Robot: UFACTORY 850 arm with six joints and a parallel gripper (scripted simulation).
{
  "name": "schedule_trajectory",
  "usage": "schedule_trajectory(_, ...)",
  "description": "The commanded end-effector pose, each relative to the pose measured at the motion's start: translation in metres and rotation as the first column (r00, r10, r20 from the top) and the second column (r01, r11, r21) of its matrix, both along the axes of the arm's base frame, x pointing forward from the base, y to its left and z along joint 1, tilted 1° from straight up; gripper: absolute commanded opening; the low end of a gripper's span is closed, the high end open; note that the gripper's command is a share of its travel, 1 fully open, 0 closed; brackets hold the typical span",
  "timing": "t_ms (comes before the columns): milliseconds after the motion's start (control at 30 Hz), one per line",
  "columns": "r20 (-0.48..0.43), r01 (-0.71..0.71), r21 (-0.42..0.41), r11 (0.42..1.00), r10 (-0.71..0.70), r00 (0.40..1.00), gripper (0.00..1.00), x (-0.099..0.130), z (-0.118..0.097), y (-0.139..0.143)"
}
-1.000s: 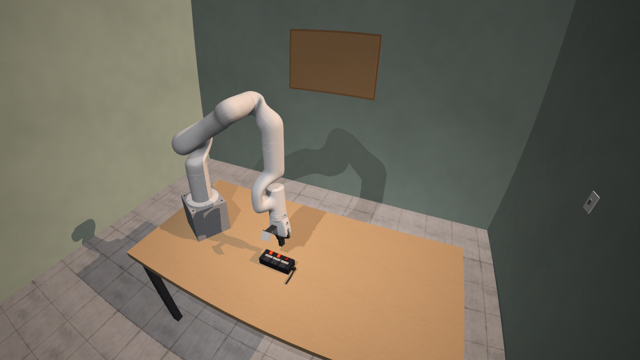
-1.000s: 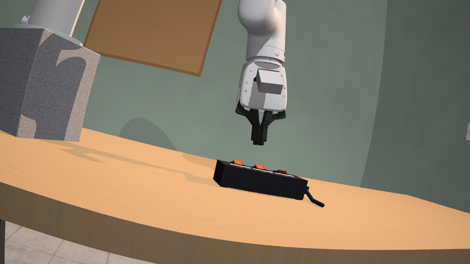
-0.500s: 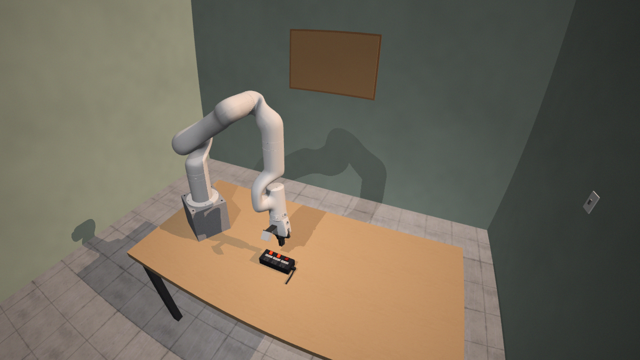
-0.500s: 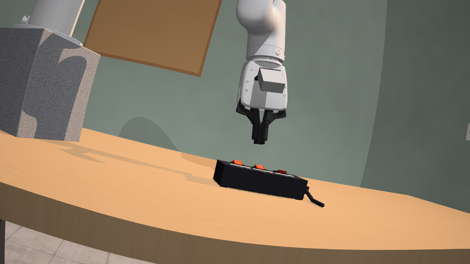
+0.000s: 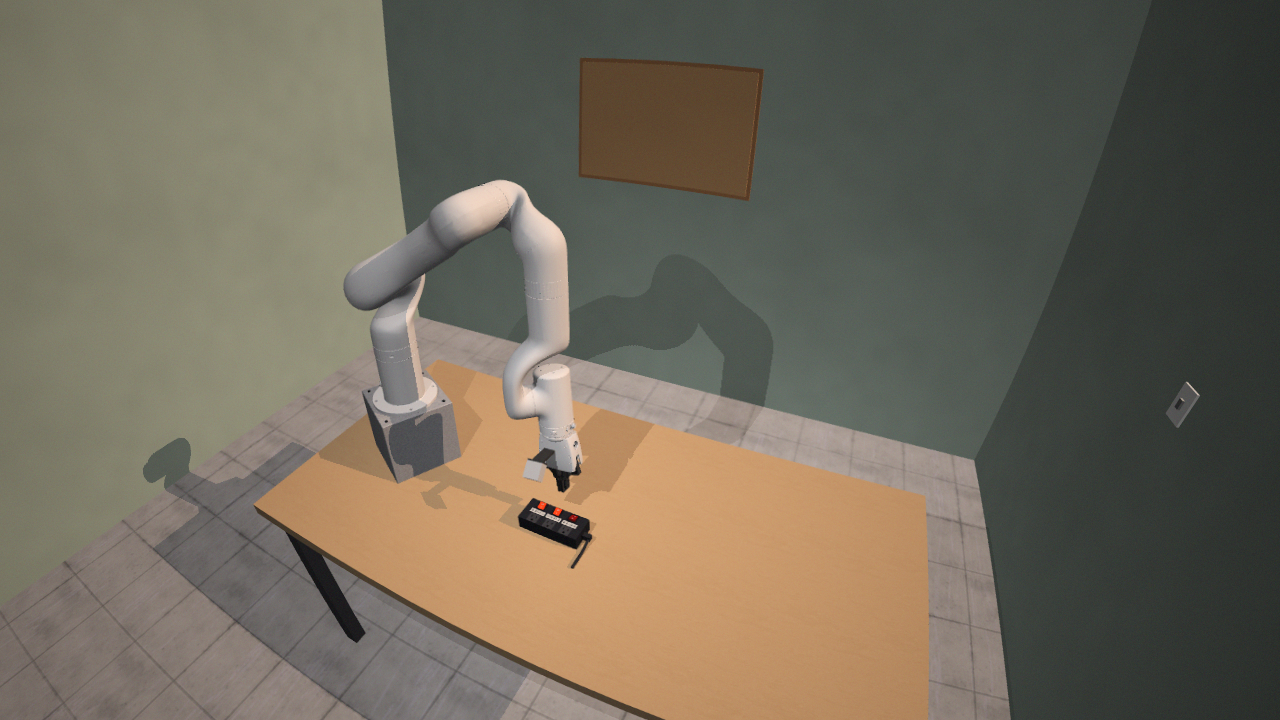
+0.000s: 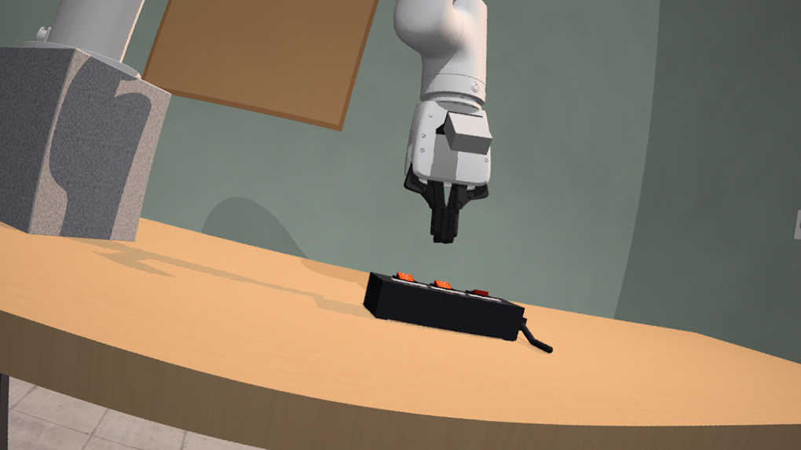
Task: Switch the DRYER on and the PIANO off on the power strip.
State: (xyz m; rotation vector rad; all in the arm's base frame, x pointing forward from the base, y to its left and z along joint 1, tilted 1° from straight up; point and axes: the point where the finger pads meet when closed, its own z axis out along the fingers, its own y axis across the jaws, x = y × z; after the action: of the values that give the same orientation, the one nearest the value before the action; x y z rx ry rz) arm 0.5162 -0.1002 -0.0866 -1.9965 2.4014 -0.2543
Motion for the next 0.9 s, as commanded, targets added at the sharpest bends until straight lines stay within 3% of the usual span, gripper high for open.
schedule_trajectory(0, -0.016, -0.016, -0.014, 1.0, 0.016, 1.0, 0.0, 0.0007, 0.0022, -0.0006)
schedule_trajectory(867, -0.058, -0.089, -0.042, 0.995, 0.086, 0.995, 0.0, -0.0026, 0.0081, -0.0004)
